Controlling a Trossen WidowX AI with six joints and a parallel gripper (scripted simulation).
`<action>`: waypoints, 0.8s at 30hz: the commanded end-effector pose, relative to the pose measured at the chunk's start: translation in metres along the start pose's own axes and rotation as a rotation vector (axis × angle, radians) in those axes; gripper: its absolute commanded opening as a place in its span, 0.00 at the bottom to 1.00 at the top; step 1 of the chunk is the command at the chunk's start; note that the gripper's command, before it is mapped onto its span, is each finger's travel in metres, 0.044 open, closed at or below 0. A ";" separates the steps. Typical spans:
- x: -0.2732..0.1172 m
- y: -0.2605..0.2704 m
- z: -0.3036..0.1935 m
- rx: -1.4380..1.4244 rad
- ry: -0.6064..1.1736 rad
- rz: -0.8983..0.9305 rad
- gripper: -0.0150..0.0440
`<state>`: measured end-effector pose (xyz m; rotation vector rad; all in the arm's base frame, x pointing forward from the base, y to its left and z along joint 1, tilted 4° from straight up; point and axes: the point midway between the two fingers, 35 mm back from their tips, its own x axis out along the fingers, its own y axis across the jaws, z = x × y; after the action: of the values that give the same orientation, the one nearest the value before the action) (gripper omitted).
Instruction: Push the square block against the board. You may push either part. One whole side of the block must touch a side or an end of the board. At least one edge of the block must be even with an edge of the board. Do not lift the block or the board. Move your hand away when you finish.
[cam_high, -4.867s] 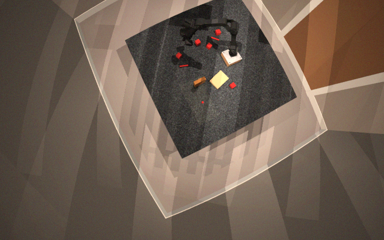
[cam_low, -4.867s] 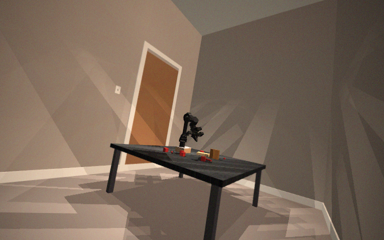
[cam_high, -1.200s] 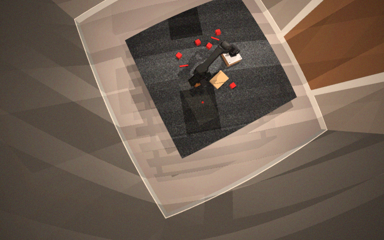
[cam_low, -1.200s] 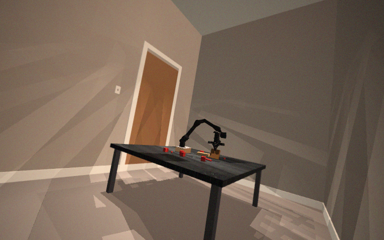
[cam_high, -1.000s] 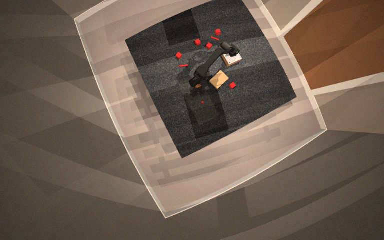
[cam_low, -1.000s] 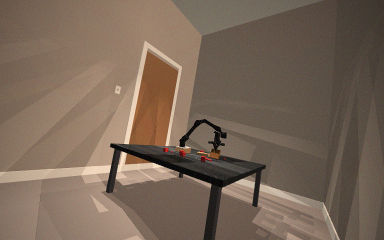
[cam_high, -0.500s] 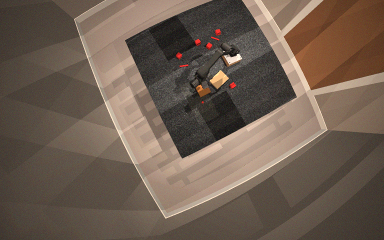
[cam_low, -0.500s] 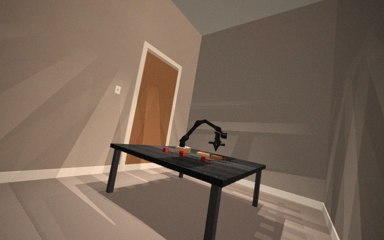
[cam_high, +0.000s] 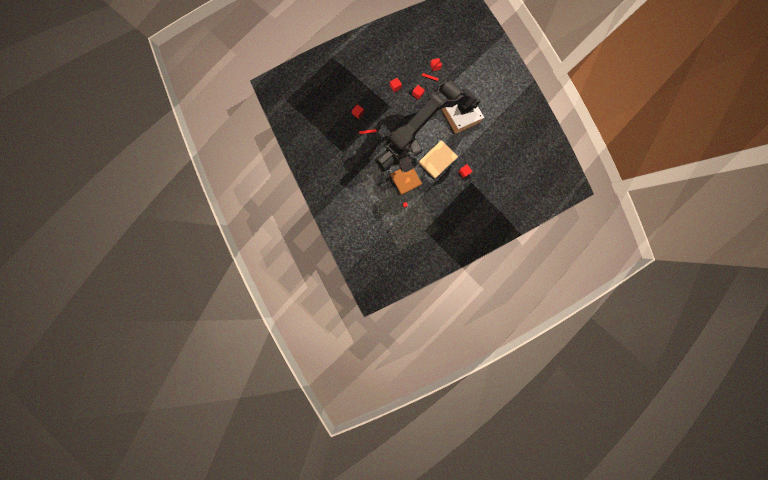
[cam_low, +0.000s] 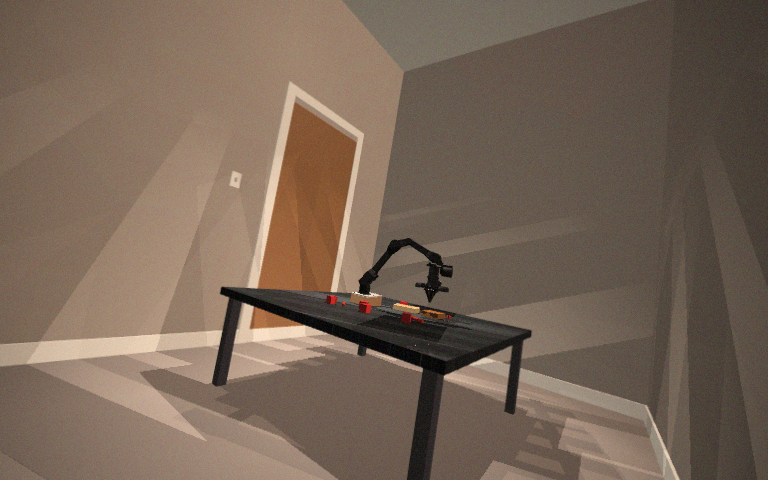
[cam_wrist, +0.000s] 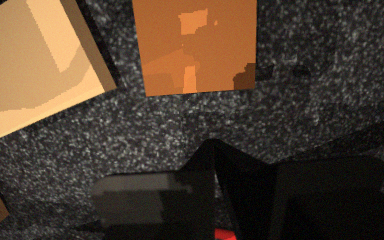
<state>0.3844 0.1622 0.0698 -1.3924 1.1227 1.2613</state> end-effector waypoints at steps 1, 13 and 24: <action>0.001 0.001 -0.007 -0.006 0.003 0.001 0.25; -0.031 -0.001 -0.014 -0.003 0.002 0.001 0.25; -0.049 0.000 -0.015 -0.006 0.003 0.001 0.25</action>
<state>0.3848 0.1507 0.1221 -1.4032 1.1060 1.2617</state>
